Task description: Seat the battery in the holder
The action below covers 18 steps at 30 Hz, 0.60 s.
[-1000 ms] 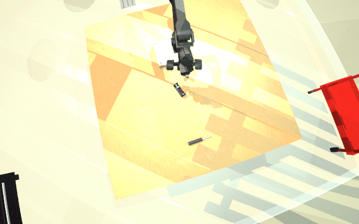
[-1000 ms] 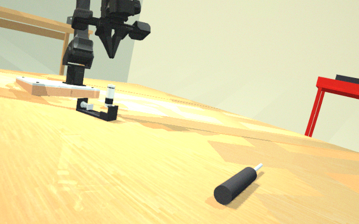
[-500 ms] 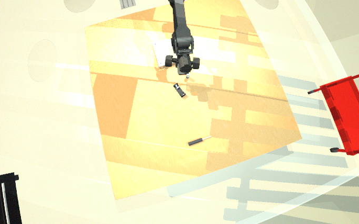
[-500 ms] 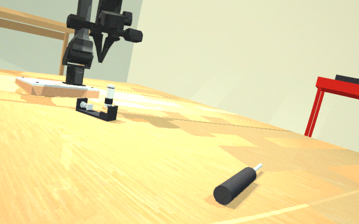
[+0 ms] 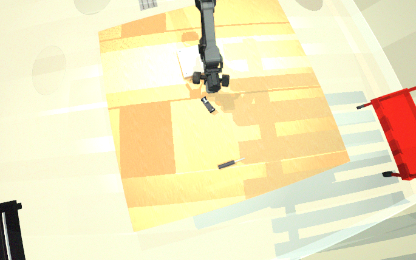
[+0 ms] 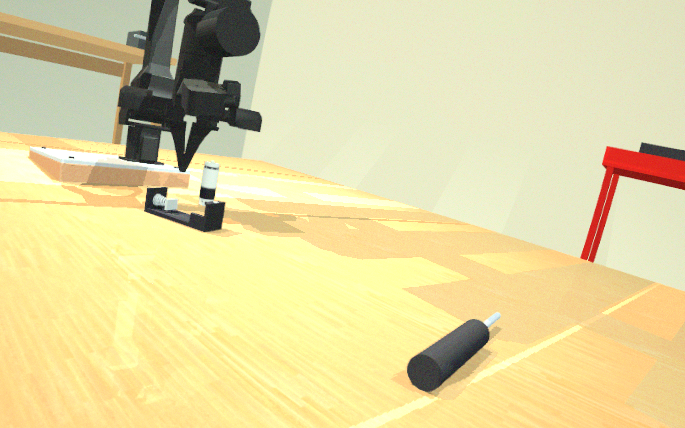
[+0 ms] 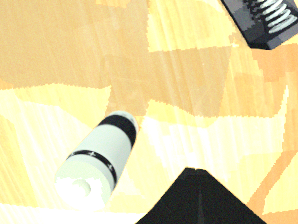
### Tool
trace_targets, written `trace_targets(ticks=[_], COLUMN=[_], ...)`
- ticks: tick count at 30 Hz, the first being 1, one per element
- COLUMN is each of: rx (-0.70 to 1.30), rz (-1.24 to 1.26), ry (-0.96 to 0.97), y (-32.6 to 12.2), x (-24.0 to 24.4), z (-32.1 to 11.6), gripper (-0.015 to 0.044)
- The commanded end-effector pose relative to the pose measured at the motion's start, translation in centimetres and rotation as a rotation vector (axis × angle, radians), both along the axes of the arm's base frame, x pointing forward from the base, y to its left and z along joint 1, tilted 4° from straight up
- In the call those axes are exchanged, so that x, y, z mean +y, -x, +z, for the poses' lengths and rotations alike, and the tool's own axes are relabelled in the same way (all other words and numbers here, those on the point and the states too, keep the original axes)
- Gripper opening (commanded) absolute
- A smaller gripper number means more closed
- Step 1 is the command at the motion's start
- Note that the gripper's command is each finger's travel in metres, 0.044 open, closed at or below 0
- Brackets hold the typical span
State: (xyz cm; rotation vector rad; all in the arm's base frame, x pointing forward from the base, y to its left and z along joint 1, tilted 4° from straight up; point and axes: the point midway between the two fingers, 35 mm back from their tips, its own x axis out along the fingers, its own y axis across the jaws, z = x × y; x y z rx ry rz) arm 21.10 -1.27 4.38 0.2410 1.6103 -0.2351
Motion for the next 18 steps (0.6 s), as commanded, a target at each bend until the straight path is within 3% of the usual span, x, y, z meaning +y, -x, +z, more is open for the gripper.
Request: trace_targets(ticks=[1,18], rx=[0.002,0.0], rz=[-0.004,-0.004], ry=[0.003,0.001], y=[0.0,-1.0], x=[0.3,2.7], z=[-0.4,-0.4], gripper=[0.0,0.0])
